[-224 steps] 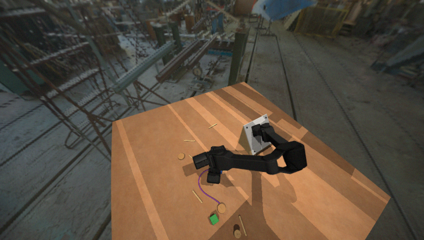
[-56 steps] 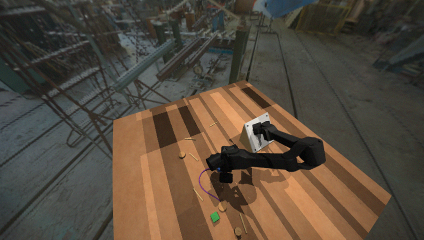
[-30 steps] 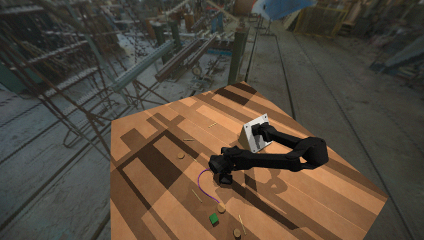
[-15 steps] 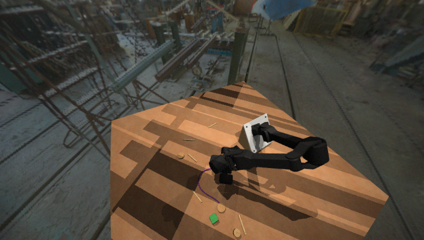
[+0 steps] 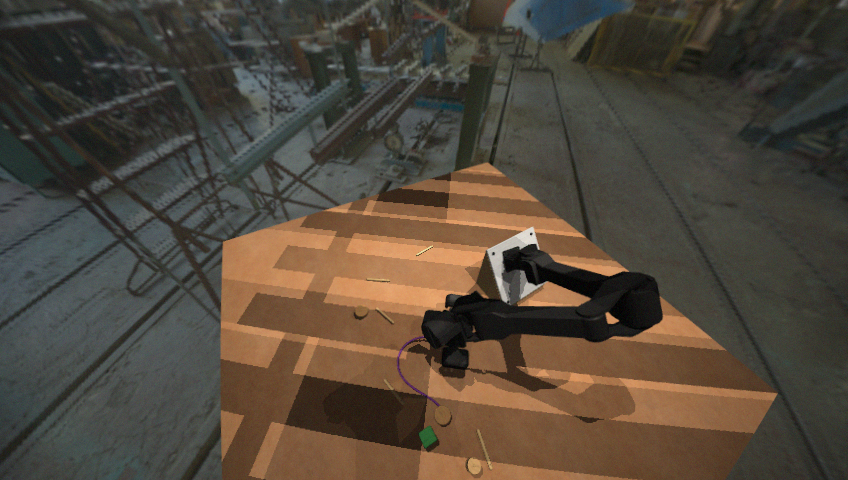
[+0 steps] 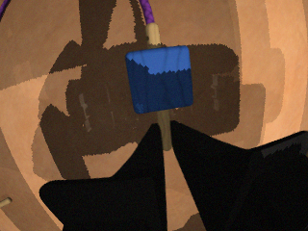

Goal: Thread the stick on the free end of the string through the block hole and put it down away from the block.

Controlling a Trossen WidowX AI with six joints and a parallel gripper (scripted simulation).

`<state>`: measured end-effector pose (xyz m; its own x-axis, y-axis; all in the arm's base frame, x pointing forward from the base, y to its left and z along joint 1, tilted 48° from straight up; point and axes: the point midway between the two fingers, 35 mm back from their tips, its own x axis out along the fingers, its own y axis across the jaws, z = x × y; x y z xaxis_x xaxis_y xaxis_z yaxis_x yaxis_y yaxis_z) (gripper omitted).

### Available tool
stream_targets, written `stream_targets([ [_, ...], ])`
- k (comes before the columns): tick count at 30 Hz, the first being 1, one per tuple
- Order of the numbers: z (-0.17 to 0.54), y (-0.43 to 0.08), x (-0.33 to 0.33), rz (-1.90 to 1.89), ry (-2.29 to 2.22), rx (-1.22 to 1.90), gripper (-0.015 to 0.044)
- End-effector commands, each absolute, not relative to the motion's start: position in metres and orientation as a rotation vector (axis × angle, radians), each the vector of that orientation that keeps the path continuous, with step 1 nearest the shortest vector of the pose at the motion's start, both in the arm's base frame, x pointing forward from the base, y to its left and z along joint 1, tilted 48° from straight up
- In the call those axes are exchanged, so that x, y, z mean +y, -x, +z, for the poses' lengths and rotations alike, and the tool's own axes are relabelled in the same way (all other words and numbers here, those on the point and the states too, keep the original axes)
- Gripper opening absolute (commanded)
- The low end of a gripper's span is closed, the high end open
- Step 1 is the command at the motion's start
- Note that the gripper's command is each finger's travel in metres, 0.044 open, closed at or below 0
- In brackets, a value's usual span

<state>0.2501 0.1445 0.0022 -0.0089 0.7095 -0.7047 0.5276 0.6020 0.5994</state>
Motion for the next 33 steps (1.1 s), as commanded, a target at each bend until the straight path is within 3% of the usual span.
stream_targets([
  [1, 0.008, -0.246, 0.145, 0.191, -1.036, 1.660, 0.0000],
  [33, 0.024, -0.212, 0.157, 0.187, -1.029, 1.664, 0.0000],
])
